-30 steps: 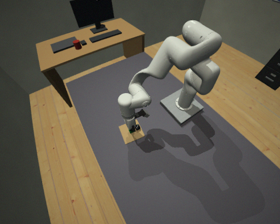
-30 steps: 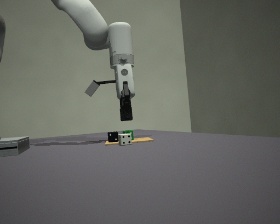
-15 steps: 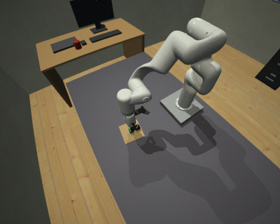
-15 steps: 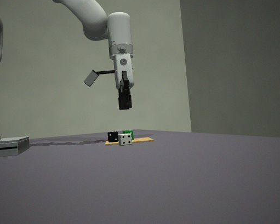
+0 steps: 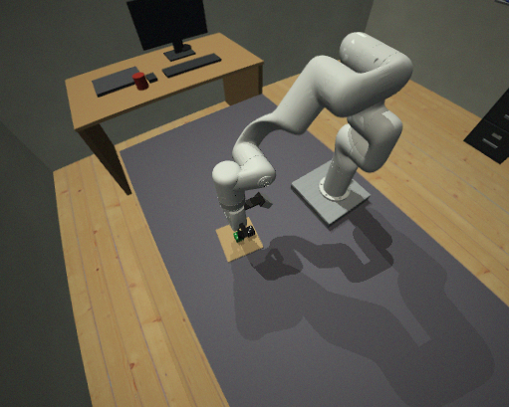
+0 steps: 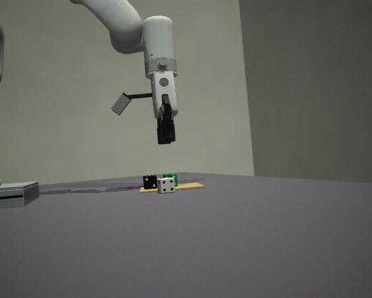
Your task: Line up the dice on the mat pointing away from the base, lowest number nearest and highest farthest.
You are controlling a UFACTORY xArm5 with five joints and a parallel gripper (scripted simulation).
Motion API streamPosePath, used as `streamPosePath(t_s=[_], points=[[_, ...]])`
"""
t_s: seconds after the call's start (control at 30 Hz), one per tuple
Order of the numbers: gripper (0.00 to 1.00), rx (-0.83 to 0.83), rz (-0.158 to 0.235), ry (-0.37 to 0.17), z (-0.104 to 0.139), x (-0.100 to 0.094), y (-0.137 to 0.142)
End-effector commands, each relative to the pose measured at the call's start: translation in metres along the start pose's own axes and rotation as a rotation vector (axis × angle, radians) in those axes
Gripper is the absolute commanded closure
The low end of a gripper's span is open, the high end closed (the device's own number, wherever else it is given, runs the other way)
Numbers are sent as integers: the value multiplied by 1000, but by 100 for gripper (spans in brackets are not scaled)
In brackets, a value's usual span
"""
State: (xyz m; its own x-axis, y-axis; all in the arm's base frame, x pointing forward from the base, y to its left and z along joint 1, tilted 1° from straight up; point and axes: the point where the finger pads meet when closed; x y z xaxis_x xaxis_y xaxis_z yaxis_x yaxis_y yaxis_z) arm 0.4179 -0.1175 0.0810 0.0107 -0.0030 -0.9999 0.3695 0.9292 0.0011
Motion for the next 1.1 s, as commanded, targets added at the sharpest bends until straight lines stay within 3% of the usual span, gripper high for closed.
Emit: streamPosePath(t_s=[0.0, 0.23, 0.37, 0.43, 1.07], points=[[0, 1, 0, -4, 1, -1, 0], [0, 206, 0, -4, 2, 0, -16], [0, 241, 0, -4, 2, 0, -19], [0, 361, 0, -3, 2, 1, -28], [0, 883, -1, -3, -1, 5, -68]])
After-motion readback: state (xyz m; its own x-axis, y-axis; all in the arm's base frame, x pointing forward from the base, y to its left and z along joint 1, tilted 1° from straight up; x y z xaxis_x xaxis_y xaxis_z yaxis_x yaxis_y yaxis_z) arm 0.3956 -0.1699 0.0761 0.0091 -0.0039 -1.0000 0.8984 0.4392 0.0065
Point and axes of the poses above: the point where the finger pads meet when closed, its own x axis out along the fingers, its own y axis across the jaws, z = x × y, and after that the axes turned 6 degrees about x, right-handed
